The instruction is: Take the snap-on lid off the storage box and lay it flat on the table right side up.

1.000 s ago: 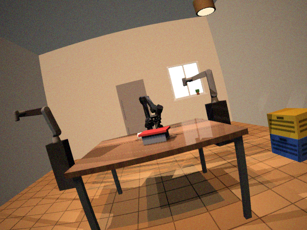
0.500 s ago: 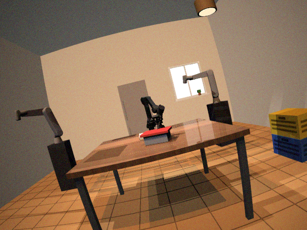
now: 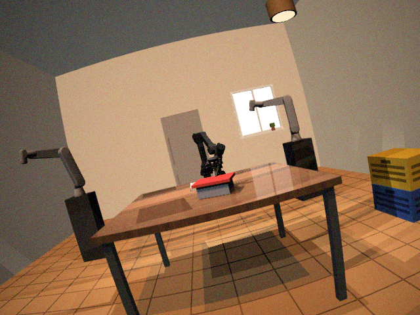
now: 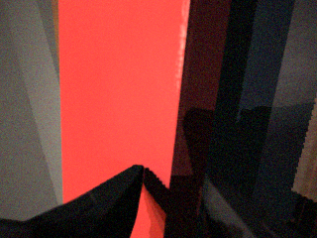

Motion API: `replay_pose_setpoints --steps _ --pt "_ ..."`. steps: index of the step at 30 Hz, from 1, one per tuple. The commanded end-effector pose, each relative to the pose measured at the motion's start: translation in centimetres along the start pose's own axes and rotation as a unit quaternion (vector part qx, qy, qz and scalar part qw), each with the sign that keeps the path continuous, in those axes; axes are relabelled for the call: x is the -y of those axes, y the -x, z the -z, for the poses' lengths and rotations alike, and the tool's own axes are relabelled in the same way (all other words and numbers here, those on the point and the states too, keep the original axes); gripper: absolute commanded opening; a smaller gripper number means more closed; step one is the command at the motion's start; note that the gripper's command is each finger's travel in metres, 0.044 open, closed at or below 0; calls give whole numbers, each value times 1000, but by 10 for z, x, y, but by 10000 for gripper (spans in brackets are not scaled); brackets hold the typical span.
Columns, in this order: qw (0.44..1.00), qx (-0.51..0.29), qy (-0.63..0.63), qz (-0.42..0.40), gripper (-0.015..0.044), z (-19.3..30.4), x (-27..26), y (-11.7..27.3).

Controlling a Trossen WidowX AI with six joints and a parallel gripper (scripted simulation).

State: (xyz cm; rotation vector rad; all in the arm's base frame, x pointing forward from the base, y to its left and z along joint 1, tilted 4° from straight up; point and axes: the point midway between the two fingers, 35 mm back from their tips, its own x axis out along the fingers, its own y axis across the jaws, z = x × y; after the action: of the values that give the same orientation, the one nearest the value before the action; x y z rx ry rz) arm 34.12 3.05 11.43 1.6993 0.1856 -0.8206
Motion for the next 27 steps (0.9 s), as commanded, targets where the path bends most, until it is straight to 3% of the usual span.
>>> replay_pose_setpoints --steps 1,27 --pt "1000 0 -1 -2 0 0 -2 2" --pt "1000 0 -1 -2 0 0 -6 5"
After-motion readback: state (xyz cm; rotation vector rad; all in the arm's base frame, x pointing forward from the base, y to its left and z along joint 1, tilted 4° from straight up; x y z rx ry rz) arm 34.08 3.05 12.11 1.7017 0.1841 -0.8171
